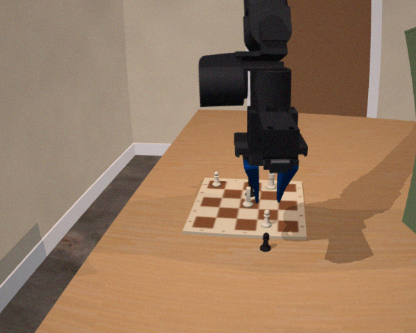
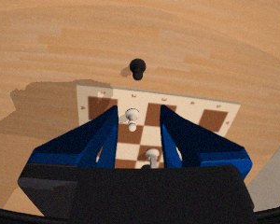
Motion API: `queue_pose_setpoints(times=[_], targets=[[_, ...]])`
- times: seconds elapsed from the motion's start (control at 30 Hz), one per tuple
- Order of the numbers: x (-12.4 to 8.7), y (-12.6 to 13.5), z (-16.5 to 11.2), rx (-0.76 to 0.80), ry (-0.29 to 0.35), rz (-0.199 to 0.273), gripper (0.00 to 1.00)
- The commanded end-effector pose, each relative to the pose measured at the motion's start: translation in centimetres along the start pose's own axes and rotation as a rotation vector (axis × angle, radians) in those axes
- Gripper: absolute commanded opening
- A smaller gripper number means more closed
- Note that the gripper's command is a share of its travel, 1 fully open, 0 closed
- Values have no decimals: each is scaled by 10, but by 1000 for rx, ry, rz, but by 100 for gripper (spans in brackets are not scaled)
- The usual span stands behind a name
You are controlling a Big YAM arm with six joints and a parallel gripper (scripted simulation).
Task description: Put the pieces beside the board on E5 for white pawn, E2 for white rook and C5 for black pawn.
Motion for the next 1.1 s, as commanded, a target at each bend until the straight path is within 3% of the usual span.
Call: queue_pose_setpoints(times=[0.0,0.43,0.9,0.93,0.97,1.07], targets=[[-5,-5,0,-16,-4,-1,32],[3,0,-1,-15,-2,15,32],[13,-7,-2,-2,-5,-12,32],[7,-12,5,-18,-8,-30,32],[16,-3,5,-22,-5,-9,32],[23,-3,-2,-5,-3,-3,32]])
Point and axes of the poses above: the point where the finger pads meet when closed, its own x axis out along the fingers, its own y axis across the jaws, z = x × y, the point moved 4 cm from there along -x, back along the fingers, and after that the axes turned 2 degrees about x, right-handed, at the moved point
